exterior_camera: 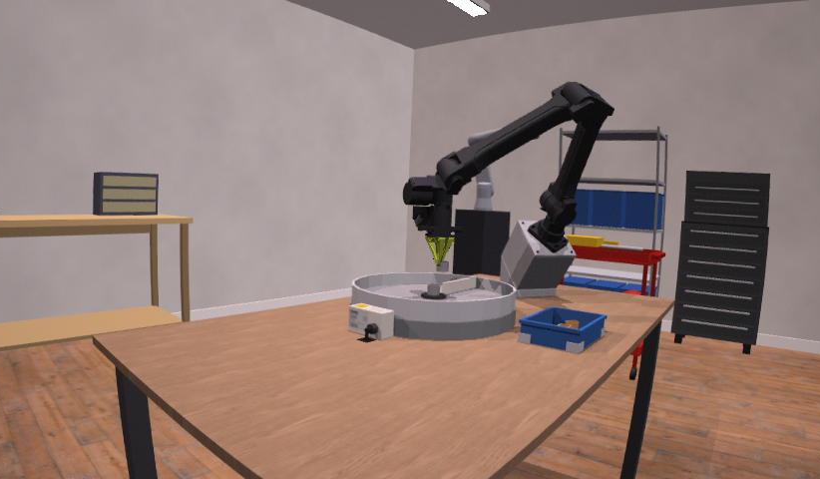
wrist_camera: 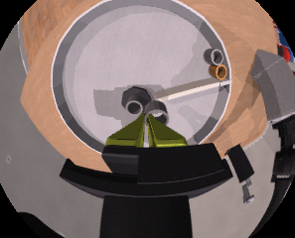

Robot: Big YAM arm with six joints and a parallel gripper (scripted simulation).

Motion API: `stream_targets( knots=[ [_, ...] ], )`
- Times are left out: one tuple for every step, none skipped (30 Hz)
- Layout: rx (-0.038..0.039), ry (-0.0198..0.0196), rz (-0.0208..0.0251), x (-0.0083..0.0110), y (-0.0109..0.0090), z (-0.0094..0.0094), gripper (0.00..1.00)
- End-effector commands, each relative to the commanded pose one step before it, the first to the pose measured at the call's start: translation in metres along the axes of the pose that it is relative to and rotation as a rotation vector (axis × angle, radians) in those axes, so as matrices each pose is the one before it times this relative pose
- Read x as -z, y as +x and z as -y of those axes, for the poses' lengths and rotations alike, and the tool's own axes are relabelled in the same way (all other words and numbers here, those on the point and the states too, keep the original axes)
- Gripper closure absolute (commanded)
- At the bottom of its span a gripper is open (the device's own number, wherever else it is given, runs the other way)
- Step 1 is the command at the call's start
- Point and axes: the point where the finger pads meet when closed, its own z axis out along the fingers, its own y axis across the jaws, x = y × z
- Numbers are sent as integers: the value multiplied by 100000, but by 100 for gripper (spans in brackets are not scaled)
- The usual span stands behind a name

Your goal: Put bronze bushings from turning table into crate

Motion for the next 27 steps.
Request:
stream_targets(
  knots=[
    [-3540,-867,785,583,552,-2480,100],
    [457,329,-80,-165,640,-673,100],
    [11,-25,-37,0,364,-613,100],
    [9,-22,-73,0,302,-496,100],
    [7,-15,-21,0,225,-379,100],
    [5,-10,-4,0,156,-266,100],
    [3,-6,-8,0,98,-165,100],
    [-224,-185,43,87,-67,-110,100],
    [-323,-2589,347,1214,-220,-420,100],
    [-1363,676,70,2,-369,888,100],
    [-312,333,-7,-86,-84,222,100],
    [-123,608,-126,-277,-29,94,100],
    [331,-410,6,0,-2,-110,100],
    [181,-228,8,2,-2,-61,100],
    [1,1,0,-1,1,0,100],
    [0,0,0,0,0,0,100],
    [0,0,0,0,0,0,100],
    [990,1,0,0,0,1,100],
    [47,0,0,0,0,0,100],
    [-4,3,0,-1,-1,1,100],
    [0,1,0,0,0,0,100],
    [3,-2,0,1,1,-1,100],
    [0,-1,0,0,0,0,100],
    [-2,2,0,-1,-1,1,100],
    [0,1,0,0,0,0,100],
    [1,-2,0,1,0,-1,100],
    [0,-1,0,0,0,0,100]
  ],
)
